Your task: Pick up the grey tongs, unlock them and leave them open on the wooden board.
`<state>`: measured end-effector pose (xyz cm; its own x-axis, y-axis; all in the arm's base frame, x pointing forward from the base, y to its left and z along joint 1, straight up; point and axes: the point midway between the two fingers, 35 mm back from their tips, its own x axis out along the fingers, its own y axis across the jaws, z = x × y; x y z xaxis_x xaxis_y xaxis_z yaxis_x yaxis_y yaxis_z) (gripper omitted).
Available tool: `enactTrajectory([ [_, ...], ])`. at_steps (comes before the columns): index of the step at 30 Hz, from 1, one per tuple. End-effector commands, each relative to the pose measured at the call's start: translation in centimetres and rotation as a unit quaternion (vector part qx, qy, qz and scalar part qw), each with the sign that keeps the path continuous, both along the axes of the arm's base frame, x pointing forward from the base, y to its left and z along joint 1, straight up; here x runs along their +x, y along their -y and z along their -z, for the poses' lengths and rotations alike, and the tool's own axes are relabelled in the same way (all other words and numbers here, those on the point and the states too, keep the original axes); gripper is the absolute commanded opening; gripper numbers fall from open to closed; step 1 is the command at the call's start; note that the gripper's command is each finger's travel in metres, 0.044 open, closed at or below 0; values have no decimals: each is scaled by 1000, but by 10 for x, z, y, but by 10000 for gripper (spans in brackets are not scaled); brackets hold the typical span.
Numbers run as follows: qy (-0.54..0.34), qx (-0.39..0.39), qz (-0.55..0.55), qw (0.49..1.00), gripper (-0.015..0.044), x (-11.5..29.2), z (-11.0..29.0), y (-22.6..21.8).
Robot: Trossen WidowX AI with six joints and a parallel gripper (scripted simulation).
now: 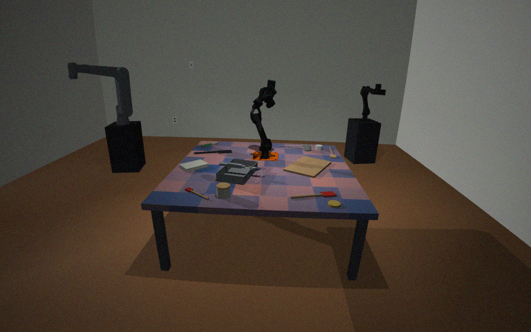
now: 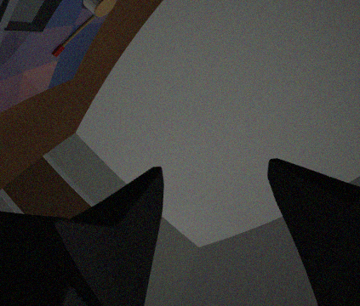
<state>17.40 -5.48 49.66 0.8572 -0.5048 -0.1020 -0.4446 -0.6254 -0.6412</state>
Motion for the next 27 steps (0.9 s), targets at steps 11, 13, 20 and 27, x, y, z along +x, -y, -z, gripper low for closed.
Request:
enactTrajectory([
  [11,-170,149,18,974,260,142,158,27],
  [13,-187,184,28,965,260,149,182,39],
  [20,-251,338,50,906,260,162,293,89],
  [27,-262,463,64,844,260,148,362,115],
])
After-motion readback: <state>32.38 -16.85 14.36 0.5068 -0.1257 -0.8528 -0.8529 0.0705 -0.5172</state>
